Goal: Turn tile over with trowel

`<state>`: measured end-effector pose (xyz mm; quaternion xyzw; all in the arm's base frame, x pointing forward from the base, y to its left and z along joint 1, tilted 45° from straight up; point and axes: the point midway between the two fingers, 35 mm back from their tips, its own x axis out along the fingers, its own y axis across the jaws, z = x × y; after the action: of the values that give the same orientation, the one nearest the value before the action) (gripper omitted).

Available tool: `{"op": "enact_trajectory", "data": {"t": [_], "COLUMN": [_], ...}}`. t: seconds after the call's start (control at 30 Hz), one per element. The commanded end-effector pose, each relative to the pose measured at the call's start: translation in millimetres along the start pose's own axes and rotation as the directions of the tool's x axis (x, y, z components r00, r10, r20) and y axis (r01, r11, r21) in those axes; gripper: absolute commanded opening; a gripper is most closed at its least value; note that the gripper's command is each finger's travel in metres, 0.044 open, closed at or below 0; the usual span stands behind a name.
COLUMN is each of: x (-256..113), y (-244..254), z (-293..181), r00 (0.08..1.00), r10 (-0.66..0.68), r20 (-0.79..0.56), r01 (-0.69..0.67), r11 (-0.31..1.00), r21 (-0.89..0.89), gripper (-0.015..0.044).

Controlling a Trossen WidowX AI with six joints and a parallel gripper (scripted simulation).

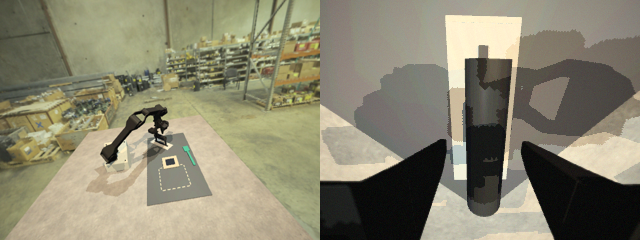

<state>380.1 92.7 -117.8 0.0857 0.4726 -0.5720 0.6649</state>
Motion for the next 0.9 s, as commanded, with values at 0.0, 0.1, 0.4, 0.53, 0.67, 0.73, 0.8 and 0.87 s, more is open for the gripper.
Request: {"op": "enact_trajectory", "data": {"t": [0.0, 0.1, 0.4, 0.53, 0.67, 0.73, 0.8, 0.87], "x": [10.8, 15.7, 18.1, 18.1, 18.1, 18.1, 18.1, 18.1], "y": [-1.3, -1.2, -1.2, -1.2, -1.2, -1.2, -1.2, -1.2], "z": [-1.4, -1.5, -1.5, -1.5, -1.5, -1.5, -1.5, -1.5], "r00": [1.0, 1.0, 1.0, 1.0, 1.0, 1.0, 1.0, 1.0], "r10": [-0.009, -0.009, -0.009, -0.009, -0.009, -0.009, -0.009, -0.009], "r20": [0.005, 0.005, 0.005, 0.005, 0.005, 0.005, 0.005, 0.005], "r01": [0.009, 0.009, 0.009, 0.009, 0.009, 0.009, 0.009, 0.009], "r11": [1.0, 1.0, 0.999, 0.999, 0.999, 0.999, 0.999, 0.999], "r21": [-0.02, -0.027, -0.03, -0.03, -0.03, -0.03, -0.03, -0.03], "gripper": [0.027, 0.027, 0.0132, 0.013, 0.013, 0.013, 0.013, 0.013]}}
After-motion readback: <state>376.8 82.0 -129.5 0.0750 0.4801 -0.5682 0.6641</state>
